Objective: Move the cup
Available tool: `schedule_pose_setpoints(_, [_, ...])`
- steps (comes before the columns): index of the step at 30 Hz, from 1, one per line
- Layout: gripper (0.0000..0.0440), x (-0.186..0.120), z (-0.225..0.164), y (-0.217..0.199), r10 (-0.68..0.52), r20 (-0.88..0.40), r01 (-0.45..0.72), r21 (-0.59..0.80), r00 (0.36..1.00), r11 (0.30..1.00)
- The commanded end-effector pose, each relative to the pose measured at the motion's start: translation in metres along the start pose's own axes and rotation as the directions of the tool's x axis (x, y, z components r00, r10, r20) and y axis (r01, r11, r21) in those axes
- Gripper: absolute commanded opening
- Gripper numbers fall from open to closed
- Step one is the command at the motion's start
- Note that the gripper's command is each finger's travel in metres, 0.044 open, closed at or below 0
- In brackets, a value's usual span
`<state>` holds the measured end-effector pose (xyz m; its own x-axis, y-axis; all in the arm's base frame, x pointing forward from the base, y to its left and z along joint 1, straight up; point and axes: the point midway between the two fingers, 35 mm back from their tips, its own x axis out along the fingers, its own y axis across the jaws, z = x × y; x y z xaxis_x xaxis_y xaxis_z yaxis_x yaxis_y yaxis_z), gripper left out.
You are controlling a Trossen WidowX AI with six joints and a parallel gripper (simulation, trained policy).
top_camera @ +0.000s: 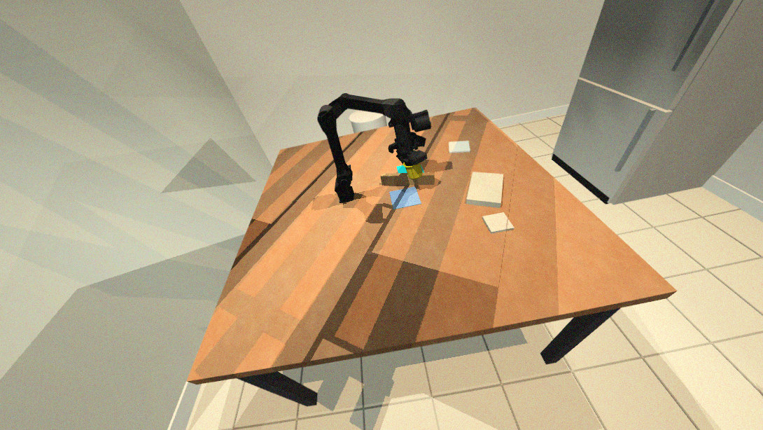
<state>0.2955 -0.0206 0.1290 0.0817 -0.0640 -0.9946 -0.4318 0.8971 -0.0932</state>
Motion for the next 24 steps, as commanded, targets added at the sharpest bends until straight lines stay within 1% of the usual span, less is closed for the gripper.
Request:
schedule_pose_setpoints(1, [0.0000,-0.004,0.009,0.005,-0.001,0.020,0.002,-0.008,1.000,1.000])
schedule_pose_setpoints(12, [0.0000,-0.007,0.037,0.029,-0.011,0.070,0.014,-0.048,0.997,0.999])
schedule_pose_setpoints(24, [0.0000,-0.001,0.061,0.064,-0.007,0.108,0.017,-0.091,0.994,0.996])
